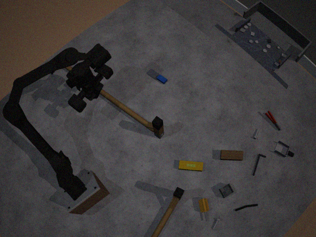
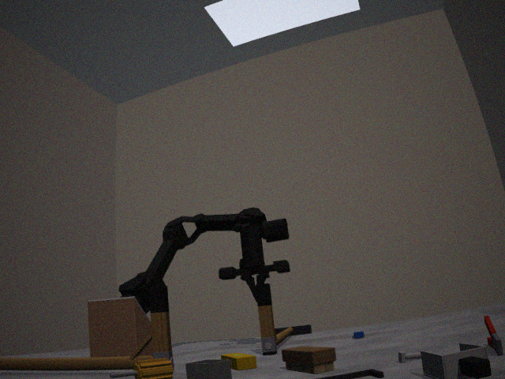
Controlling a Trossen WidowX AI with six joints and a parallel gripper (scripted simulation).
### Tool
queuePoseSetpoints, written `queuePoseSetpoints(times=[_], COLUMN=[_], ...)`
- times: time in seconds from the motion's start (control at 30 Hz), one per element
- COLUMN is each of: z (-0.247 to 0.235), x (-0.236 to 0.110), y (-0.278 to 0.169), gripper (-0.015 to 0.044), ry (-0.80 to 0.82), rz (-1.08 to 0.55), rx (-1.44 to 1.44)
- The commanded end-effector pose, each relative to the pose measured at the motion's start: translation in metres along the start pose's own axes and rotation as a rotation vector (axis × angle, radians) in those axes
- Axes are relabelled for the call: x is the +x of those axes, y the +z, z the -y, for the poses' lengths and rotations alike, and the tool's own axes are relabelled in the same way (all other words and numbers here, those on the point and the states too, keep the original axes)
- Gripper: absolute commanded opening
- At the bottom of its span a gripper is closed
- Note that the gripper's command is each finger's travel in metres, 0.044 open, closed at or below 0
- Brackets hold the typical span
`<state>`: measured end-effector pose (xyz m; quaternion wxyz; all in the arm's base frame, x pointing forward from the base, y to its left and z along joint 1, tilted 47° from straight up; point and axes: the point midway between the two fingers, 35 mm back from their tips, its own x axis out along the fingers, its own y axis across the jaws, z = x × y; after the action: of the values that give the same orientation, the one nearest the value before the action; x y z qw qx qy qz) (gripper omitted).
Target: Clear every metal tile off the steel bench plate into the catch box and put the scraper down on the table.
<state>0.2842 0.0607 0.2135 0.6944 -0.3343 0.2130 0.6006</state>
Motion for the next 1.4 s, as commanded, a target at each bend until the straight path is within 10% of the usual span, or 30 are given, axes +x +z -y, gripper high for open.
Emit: queuePoseSetpoints(times=[0.0,1.37], z=[0.000,-0.009], x=[0.011,0.106], y=[-0.001,0.008], gripper=[0.0000,0.0000], ry=[0.004,0.006], rz=[-0.005,0.022], rx=[0.008,0.022])
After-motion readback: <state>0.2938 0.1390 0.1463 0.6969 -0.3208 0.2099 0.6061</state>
